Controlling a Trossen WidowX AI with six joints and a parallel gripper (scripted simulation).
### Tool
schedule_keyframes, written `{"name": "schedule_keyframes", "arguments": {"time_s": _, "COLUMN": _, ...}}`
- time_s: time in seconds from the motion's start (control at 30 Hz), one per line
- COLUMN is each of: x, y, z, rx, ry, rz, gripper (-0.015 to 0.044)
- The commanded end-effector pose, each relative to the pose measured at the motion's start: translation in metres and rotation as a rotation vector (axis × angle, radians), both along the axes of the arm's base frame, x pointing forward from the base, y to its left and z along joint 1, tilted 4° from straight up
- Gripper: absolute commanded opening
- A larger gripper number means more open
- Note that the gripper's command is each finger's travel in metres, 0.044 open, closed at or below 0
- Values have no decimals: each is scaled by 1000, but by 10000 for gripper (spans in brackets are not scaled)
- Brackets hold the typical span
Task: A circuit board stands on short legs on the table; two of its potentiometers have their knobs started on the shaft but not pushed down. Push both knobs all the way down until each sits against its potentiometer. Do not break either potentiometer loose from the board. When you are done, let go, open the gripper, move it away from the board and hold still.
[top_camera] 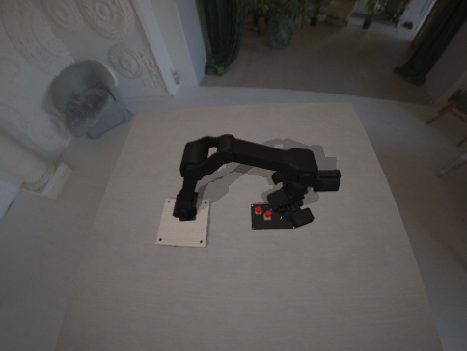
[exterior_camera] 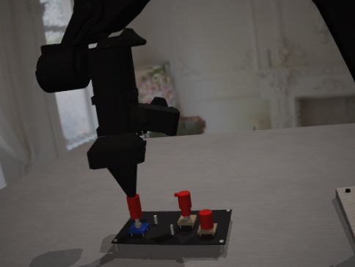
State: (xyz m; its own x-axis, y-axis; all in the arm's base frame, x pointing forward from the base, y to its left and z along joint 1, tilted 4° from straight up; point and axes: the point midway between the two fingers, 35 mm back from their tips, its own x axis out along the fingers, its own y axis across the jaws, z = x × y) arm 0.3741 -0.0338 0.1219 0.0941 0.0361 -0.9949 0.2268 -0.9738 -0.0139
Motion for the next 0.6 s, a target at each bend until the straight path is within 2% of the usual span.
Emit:
{"name": "schedule_keyframes", "arguments": {"time_s": 0.0, "x": 1, "y": 0, "z": -7, "rx": -3, "ry": 5, "rz": -3, "gripper": 0}}
{"name": "schedule_keyframes", "arguments": {"time_s": 0.57, "x": 1, "y": 0, "z": -11, "rx": -3, "ry": 5, "rz": -3, "gripper": 0}}
